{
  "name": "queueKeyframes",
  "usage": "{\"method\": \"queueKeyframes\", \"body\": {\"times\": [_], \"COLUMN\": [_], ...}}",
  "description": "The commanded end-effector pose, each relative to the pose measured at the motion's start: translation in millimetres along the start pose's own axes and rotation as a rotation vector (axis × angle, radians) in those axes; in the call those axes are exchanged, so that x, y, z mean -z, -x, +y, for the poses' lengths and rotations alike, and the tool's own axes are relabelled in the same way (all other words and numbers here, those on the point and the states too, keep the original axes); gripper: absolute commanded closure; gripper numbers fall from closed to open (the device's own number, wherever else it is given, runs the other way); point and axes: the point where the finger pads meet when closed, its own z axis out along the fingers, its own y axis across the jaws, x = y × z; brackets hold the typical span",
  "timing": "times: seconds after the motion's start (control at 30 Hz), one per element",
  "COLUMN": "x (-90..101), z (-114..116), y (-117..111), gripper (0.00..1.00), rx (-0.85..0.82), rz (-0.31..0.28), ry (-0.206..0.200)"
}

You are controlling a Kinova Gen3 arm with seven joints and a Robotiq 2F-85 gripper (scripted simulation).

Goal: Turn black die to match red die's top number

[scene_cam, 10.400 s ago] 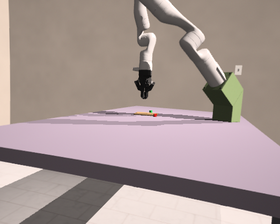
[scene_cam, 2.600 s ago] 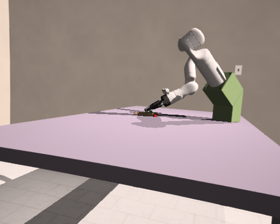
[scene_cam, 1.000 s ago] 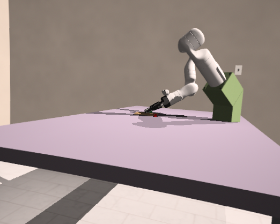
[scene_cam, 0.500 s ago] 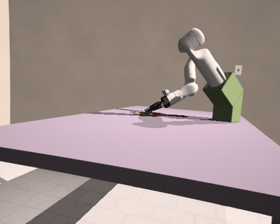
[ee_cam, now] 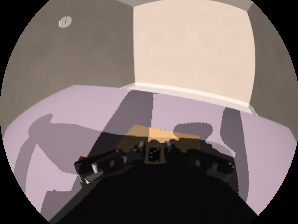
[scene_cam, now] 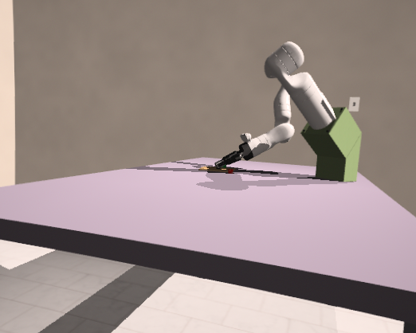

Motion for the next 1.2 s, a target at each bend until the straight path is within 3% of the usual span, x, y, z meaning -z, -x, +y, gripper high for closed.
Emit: {"method": "queueKeyframes", "body": {"times": [0.0,1.17], "x": [0.1,3.3], "z": [0.4,0.4], "y": [-0.6,-0.6], "gripper": [0.69,0.69], "rx": [0.001,0.001], "rz": [0.001,0.001], "ry": [0.0,0.0]}}
